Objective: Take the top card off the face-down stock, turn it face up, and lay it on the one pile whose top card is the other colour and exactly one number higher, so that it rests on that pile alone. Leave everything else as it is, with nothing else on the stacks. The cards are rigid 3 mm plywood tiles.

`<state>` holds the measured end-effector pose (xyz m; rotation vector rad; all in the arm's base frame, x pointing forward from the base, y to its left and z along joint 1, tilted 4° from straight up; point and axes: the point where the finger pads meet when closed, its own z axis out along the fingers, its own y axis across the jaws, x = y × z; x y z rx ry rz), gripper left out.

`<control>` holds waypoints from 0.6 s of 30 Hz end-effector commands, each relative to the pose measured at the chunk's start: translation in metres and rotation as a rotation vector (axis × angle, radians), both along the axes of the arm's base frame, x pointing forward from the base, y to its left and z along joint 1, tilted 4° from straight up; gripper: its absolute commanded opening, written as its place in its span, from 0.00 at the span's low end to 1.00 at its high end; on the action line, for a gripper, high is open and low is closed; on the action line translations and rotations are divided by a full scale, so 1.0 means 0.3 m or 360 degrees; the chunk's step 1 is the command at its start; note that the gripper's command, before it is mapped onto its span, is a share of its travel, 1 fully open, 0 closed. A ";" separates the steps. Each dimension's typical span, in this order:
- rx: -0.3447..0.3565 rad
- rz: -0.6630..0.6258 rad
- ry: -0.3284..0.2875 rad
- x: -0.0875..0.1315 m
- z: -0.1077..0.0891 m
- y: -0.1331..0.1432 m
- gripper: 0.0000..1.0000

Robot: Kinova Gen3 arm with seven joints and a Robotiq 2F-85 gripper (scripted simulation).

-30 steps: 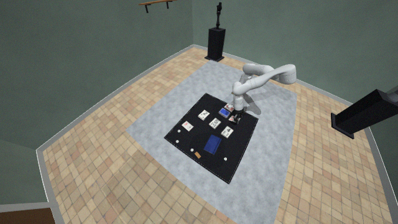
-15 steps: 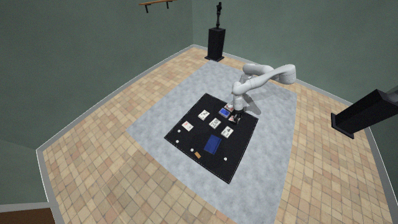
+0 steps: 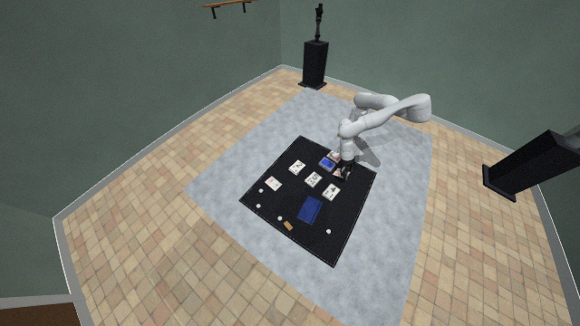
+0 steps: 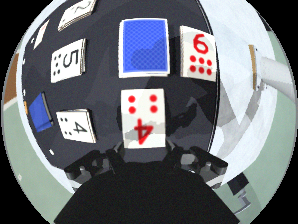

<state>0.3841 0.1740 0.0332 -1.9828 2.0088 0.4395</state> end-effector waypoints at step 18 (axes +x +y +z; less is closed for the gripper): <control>-0.0132 0.0002 0.0000 0.001 -0.019 0.015 0.71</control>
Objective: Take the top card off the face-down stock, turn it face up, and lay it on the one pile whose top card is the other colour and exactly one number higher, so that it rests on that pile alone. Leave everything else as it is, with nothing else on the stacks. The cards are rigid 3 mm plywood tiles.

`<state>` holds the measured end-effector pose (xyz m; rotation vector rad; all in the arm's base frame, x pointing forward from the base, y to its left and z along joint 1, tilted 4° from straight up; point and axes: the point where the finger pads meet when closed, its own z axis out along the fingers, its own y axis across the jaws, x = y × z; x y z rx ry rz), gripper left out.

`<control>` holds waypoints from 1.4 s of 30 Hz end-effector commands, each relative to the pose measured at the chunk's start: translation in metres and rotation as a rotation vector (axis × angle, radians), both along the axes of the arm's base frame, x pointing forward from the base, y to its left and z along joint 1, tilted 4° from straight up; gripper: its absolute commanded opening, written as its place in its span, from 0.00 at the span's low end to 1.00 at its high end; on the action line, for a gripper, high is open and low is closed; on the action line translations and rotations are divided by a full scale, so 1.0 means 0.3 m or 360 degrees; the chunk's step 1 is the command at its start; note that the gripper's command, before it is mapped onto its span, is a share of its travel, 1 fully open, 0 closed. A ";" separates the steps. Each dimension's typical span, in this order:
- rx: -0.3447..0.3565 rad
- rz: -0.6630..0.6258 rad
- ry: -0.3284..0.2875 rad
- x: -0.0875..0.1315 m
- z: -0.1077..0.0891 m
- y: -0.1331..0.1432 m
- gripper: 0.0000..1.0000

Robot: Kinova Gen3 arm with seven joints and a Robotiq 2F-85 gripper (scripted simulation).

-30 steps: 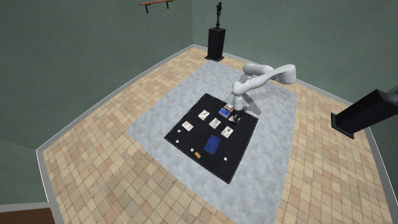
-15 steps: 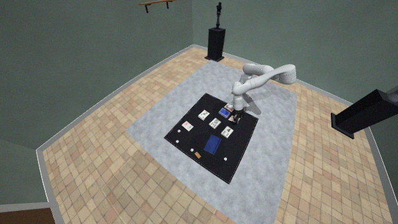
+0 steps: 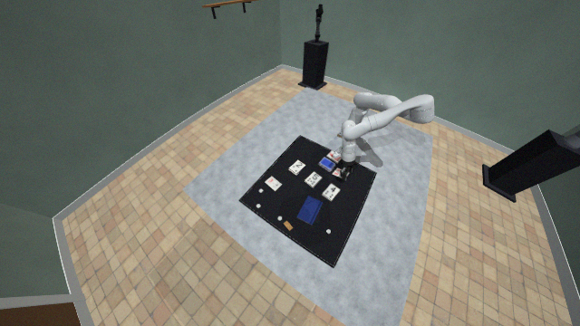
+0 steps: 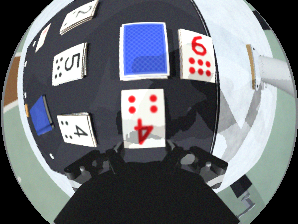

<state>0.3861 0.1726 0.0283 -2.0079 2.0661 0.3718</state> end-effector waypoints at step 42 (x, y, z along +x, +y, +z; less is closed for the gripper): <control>-0.0474 0.0034 0.0007 -0.006 -0.081 0.057 0.71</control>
